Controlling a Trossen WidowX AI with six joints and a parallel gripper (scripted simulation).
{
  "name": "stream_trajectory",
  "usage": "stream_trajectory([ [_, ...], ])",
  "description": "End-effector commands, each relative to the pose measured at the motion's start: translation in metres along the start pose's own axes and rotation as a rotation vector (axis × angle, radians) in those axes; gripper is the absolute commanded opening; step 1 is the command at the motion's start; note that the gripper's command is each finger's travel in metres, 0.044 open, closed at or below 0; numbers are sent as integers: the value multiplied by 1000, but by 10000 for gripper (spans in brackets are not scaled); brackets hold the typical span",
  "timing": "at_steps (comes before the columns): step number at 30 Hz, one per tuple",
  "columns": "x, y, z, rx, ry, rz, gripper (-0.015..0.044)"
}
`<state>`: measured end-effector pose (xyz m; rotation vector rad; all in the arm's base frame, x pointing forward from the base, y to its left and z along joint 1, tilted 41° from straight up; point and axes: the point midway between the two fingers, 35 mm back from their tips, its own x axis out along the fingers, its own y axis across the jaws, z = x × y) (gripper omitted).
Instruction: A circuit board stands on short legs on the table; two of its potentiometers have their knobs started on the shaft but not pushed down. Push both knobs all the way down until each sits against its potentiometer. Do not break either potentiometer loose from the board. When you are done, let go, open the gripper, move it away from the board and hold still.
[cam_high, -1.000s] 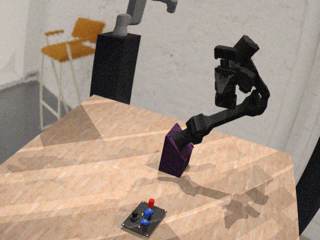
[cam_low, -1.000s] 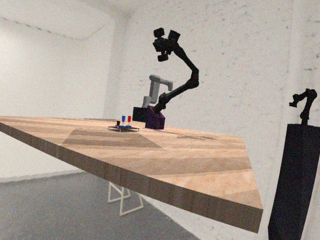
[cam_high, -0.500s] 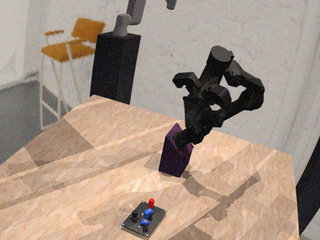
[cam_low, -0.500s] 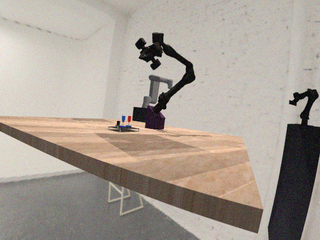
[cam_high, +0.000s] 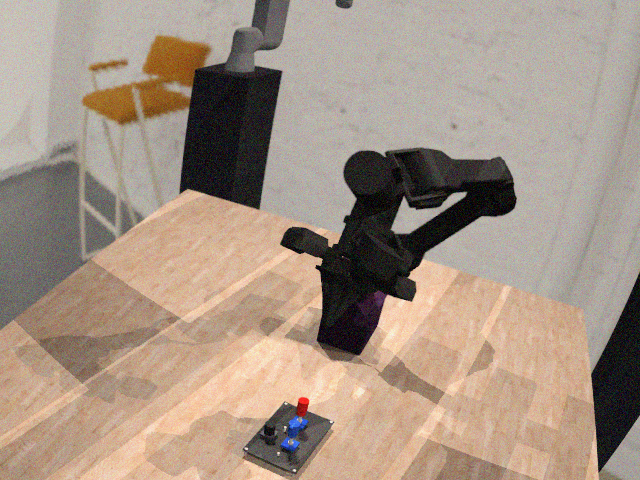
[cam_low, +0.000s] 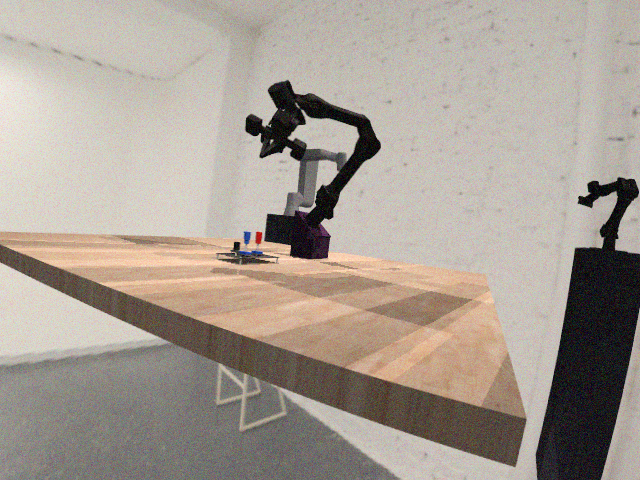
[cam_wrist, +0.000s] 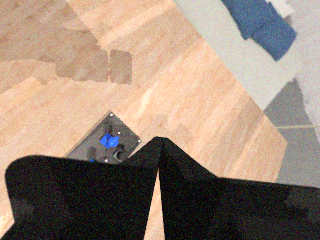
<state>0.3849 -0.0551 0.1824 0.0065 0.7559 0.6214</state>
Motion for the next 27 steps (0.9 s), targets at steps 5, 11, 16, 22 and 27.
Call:
stream_trajectory([
  [5,42,13,-34,163,161,111,0],
  [11,70,29,-63,284,302,191,0],
  [16,90,44,-87,378,429,248,0],
  [22,104,59,-109,460,548,293,0],
  [27,119,66,-117,460,548,293,0],
])
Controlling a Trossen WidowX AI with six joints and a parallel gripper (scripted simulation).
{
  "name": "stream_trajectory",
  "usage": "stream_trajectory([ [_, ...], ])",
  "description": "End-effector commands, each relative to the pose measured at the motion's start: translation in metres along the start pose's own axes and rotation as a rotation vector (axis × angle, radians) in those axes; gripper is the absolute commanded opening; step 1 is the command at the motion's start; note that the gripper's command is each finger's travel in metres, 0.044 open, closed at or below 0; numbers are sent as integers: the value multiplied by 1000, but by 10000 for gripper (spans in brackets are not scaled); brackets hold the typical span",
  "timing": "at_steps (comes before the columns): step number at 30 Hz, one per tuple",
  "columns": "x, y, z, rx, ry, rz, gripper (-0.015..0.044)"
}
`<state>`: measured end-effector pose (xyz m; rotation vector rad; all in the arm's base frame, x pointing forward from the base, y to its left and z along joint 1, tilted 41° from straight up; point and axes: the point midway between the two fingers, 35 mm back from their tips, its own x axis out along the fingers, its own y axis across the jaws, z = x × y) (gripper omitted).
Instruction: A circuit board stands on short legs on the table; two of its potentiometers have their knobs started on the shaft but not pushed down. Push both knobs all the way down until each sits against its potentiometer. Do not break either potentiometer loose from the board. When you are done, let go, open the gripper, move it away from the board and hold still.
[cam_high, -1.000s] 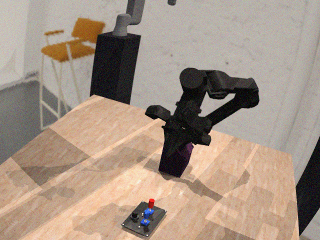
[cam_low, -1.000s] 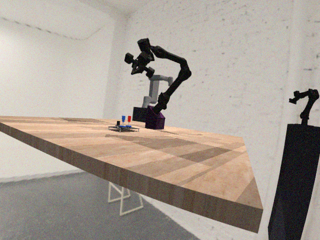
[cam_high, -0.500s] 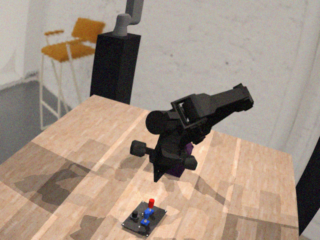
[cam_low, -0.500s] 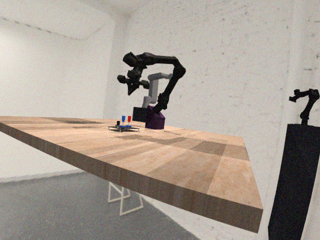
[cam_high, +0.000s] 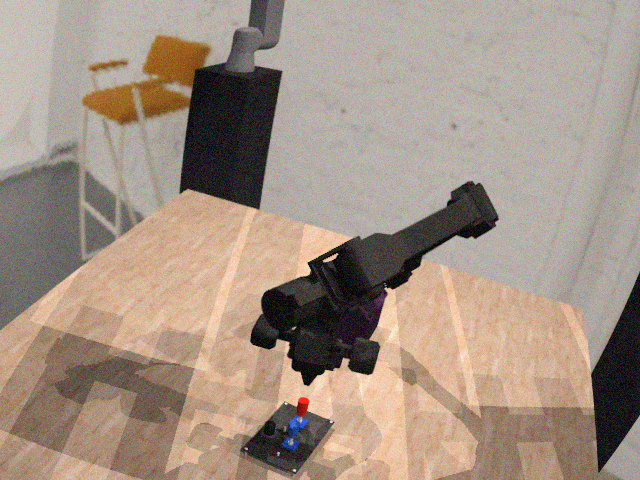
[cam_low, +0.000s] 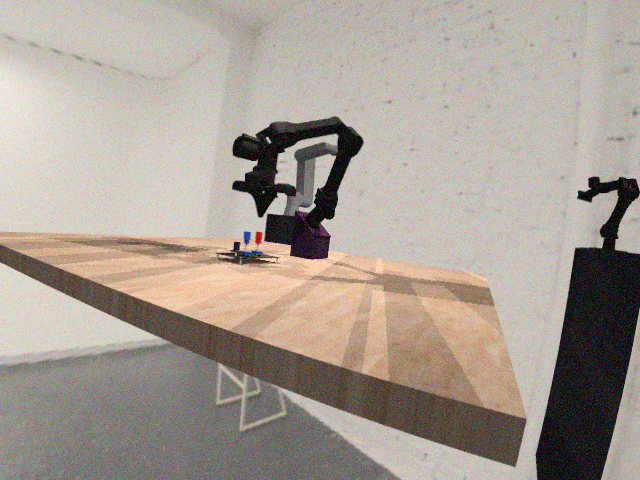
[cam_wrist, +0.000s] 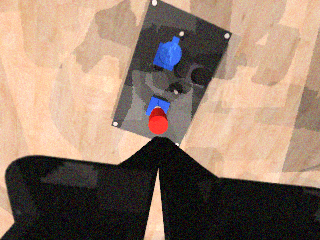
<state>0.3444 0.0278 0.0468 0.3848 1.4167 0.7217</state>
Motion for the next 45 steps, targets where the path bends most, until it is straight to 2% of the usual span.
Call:
stream_trajectory([
  [1,17,0,-3,8,16,4,0],
  [21,38,1,-3,8,16,5,0],
  [45,41,1,-3,8,16,5,0],
])
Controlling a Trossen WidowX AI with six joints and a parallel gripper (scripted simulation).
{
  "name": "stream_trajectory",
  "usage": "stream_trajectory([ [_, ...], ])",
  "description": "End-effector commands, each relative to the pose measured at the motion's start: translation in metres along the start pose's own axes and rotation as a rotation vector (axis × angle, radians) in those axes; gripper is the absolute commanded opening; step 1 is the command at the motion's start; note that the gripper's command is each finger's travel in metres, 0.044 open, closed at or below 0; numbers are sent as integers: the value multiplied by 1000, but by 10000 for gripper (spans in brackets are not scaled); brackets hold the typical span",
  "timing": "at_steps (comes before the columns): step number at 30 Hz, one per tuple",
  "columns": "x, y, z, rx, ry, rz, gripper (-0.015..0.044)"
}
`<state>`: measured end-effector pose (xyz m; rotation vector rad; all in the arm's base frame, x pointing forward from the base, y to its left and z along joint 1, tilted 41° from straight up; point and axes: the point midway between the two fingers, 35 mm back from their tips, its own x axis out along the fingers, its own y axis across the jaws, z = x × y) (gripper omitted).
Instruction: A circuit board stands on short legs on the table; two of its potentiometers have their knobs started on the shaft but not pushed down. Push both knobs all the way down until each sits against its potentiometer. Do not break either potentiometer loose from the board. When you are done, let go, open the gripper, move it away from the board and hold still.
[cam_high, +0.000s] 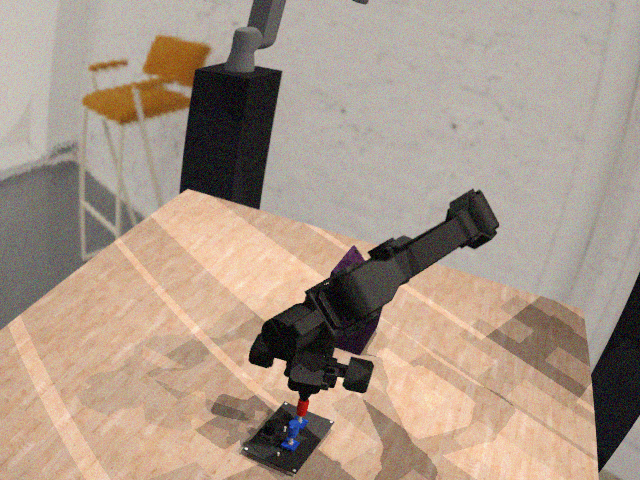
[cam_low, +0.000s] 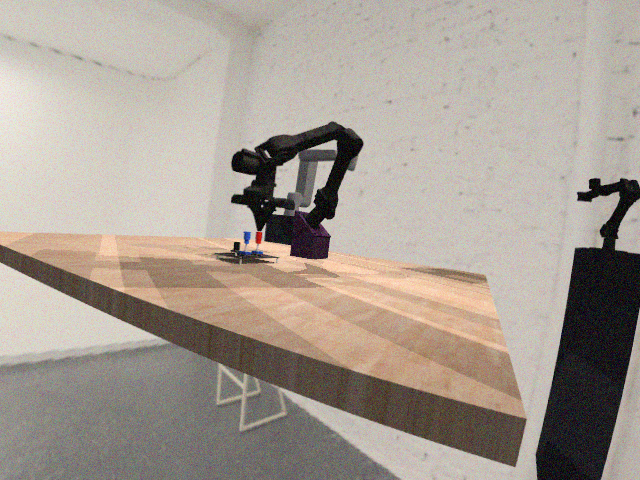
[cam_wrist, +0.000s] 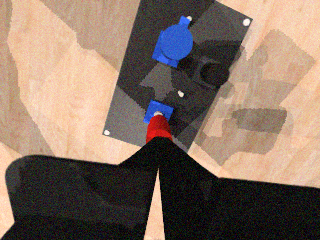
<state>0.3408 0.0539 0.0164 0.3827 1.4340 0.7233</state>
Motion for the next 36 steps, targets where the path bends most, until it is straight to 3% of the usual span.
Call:
stream_trajectory([
  [1,2,0,0,4,-1,6,0],
  [36,8,1,0,4,-1,6,0],
])
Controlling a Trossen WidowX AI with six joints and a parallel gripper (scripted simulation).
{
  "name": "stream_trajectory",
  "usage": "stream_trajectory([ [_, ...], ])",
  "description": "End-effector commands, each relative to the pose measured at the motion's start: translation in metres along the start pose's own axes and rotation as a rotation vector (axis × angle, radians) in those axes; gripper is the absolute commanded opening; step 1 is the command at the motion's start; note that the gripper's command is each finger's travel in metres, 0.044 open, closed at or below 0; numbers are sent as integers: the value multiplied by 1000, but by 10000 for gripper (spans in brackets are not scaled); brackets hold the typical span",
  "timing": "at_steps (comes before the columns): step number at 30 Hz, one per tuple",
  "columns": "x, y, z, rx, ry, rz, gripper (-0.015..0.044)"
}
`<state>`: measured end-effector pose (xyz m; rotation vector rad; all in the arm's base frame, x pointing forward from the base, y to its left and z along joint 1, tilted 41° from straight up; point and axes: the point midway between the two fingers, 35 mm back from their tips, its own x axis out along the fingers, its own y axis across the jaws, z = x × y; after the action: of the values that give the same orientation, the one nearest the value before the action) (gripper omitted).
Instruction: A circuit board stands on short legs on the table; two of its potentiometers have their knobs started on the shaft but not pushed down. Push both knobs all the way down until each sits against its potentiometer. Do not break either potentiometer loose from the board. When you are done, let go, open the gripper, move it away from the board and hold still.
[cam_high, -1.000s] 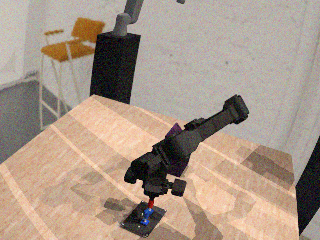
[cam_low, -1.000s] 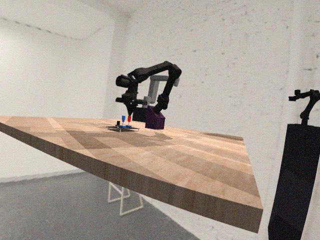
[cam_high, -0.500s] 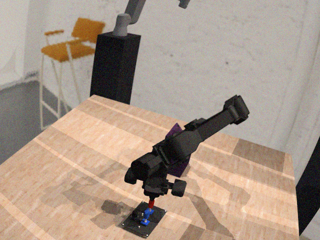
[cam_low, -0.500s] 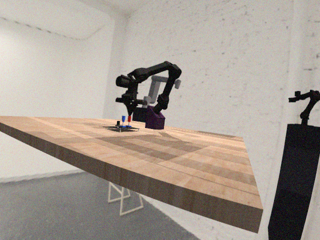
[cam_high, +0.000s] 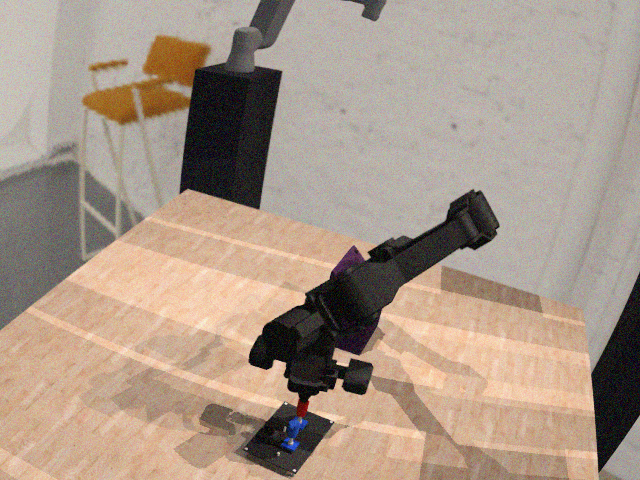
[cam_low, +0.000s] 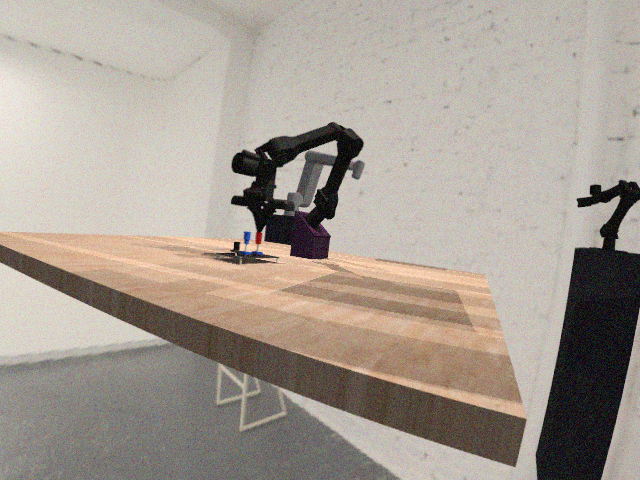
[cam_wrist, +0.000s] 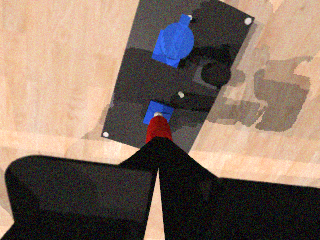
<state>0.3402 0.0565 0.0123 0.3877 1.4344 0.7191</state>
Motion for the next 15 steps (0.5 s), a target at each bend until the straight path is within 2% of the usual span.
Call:
stream_trajectory([
  [1,4,1,0,-1,1,6,0],
  [15,10,1,0,-1,1,6,0],
])
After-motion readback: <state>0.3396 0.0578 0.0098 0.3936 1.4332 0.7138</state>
